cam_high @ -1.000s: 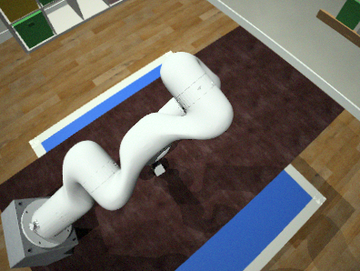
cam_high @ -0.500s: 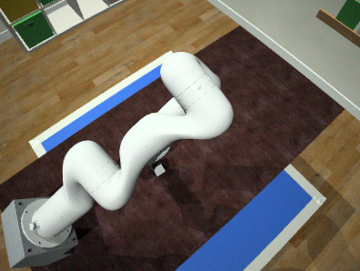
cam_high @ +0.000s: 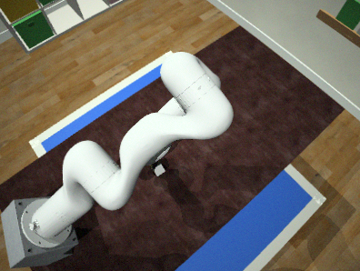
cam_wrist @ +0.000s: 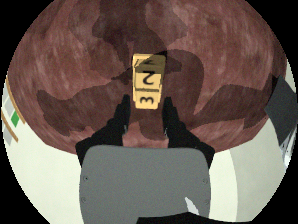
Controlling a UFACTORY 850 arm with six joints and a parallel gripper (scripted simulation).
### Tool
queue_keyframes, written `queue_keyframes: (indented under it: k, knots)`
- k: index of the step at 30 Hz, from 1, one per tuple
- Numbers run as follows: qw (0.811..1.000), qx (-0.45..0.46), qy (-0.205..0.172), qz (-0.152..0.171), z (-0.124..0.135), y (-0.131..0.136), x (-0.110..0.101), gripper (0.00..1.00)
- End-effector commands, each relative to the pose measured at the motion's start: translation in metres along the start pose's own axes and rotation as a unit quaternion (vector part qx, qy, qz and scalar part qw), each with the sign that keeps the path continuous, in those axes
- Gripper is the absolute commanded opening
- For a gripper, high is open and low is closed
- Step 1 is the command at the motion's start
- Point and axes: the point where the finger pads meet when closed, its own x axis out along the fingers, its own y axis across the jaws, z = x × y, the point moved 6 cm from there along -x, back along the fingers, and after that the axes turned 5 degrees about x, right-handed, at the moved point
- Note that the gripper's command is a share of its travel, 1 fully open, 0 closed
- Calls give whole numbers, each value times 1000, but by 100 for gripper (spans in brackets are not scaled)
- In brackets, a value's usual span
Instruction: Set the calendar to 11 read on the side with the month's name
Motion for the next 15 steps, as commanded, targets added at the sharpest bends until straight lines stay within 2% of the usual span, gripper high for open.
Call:
queue_keyframes:
  k: [1, 15]
  knots:
    - [1000, 0, 0, 0, 0, 0, 0, 49]
    - [1000, 0, 0, 0, 0, 0, 4, 49]
